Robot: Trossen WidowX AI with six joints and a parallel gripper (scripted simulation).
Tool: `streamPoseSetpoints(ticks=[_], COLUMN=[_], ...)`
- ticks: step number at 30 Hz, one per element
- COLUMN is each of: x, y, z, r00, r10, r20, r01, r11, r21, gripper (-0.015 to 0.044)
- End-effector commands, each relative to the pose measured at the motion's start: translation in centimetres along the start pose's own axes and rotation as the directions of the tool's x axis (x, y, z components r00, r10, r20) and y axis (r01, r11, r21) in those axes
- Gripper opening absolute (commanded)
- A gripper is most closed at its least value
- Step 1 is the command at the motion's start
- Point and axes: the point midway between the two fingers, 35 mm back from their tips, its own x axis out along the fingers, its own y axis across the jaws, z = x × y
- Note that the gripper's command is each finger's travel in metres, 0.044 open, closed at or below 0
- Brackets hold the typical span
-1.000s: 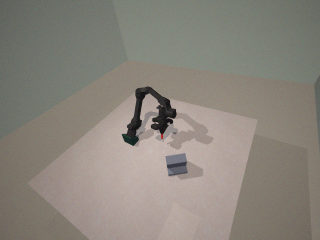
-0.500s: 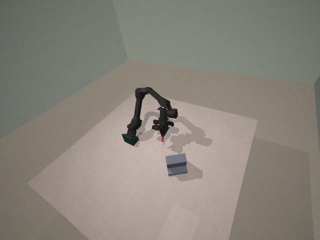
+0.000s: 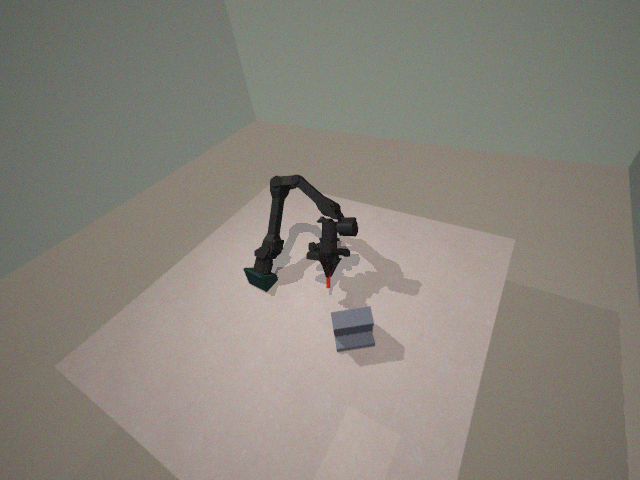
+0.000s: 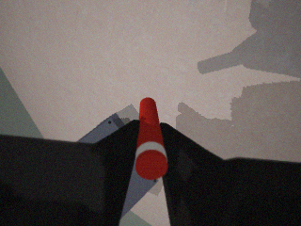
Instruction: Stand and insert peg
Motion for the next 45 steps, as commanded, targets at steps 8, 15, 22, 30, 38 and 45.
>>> streamPoseSetpoints(ticks=[8, 15, 22, 30, 38, 45], x=[0.4, 0.5, 0.5, 0.4, 0.5, 1.2], y=[0.2, 0.2, 0.2, 0.1, 0.1, 0.3], z=[-1.3, -2.2, -3.1, -4.0, -4.7, -5.7], r00=[0.993, 0.98, 0.962, 0.934, 0.914, 0.901], r10=[0.072, 0.114, 0.153, 0.193, 0.214, 0.225], r20=[-0.097, -0.162, -0.227, -0.302, -0.345, -0.37], r01=[-0.071, -0.113, -0.149, -0.183, -0.199, -0.206], r11=[0.997, 0.993, 0.988, 0.981, 0.977, 0.974], r21=[0.008, 0.018, 0.035, 0.061, 0.079, 0.09], gripper=[0.0, 0.0, 0.0, 0.0, 0.0, 0.0])
